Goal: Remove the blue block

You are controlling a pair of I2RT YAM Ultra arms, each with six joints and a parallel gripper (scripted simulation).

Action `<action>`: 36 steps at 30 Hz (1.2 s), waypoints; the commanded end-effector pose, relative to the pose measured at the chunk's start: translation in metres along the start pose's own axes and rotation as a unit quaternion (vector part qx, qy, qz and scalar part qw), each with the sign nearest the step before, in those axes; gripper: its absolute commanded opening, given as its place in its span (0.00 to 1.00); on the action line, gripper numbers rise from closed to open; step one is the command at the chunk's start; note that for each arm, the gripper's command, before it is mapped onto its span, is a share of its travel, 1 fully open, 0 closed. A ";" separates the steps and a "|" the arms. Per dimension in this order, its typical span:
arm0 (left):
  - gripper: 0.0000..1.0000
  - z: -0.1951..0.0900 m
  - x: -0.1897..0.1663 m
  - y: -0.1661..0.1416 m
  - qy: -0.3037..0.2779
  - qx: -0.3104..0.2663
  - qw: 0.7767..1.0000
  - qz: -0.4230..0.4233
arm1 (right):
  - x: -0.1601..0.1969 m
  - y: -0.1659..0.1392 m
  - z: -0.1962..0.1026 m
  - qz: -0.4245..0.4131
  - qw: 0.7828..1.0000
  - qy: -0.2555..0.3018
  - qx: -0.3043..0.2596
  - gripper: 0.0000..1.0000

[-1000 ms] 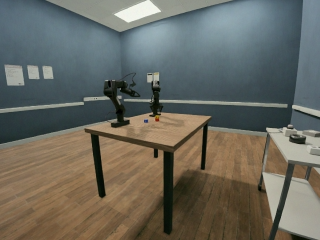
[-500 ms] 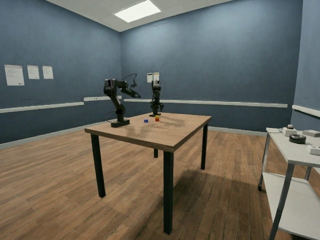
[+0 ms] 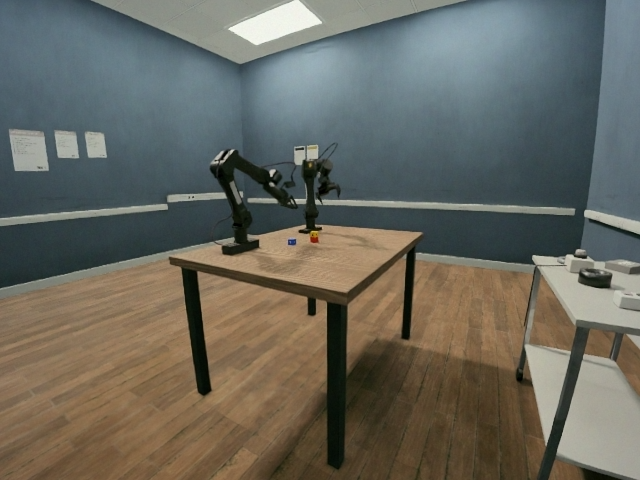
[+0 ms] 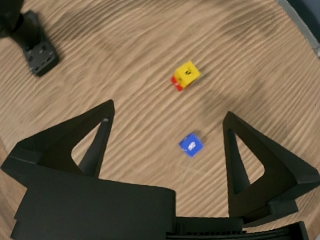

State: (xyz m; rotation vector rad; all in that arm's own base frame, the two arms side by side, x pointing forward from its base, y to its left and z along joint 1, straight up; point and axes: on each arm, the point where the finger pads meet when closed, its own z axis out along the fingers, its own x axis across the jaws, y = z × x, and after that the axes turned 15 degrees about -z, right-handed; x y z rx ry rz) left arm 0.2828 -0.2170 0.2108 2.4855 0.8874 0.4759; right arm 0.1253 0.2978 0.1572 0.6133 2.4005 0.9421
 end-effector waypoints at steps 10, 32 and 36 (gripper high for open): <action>1.00 -0.096 0.116 0.015 0.121 -0.263 0.939 -0.186 | -0.016 0.015 0.086 -0.017 0.997 0.070 -0.004 1.00; 1.00 -0.193 0.251 0.005 0.265 -0.464 0.761 -0.368 | -0.045 -0.005 0.124 -0.010 0.997 0.070 0.019 1.00; 1.00 -0.187 0.252 0.003 0.265 -0.454 0.768 -0.367 | -0.045 -0.005 0.124 -0.010 0.997 0.070 0.019 1.00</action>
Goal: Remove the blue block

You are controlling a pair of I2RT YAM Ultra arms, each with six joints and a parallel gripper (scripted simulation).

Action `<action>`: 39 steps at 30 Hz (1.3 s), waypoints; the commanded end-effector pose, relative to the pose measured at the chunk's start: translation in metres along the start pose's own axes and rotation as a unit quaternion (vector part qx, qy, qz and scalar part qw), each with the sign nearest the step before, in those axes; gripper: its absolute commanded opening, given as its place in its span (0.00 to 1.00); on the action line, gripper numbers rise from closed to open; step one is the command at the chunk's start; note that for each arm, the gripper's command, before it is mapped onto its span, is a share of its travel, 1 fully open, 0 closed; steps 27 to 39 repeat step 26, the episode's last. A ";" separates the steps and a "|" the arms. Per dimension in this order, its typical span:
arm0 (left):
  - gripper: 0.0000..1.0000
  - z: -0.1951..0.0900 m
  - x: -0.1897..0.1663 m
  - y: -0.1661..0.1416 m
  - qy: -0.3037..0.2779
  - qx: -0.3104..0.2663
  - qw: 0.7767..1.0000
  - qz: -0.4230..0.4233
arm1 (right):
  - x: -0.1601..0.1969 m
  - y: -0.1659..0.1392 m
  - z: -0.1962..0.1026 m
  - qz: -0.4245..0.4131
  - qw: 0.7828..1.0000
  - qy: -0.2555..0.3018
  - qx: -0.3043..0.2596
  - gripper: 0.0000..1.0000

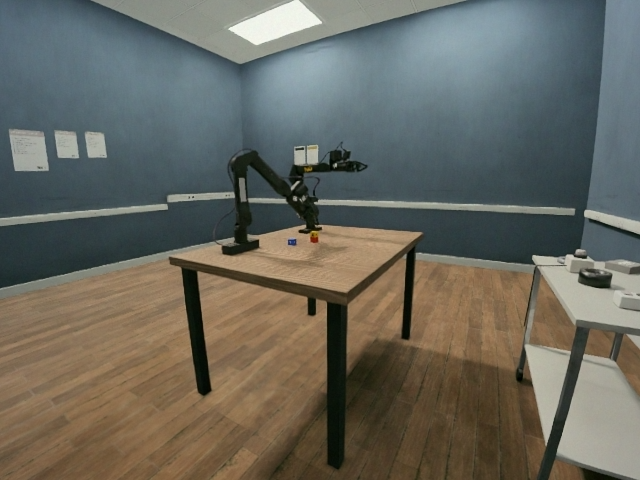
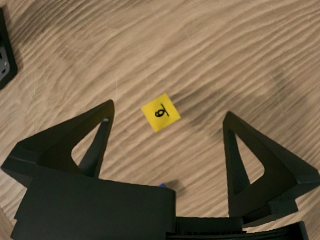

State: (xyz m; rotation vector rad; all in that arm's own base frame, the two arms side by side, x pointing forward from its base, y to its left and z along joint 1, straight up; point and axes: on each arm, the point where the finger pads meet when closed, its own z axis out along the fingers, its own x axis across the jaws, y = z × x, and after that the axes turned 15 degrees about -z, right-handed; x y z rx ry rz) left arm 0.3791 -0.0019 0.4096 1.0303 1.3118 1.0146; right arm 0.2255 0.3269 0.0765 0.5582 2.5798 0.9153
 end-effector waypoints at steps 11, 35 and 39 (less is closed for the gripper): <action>1.00 0.001 0.004 0.005 0.006 -0.011 1.000 -0.006 | -0.005 0.011 -0.003 0.001 1.000 -0.004 -0.020 1.00; 1.00 0.001 0.002 0.004 0.003 -0.010 1.000 -0.006 | -0.005 0.011 -0.003 0.001 1.000 -0.004 -0.020 1.00; 1.00 0.001 0.002 0.004 0.003 -0.010 1.000 -0.006 | -0.005 0.011 -0.003 0.001 1.000 -0.004 -0.020 1.00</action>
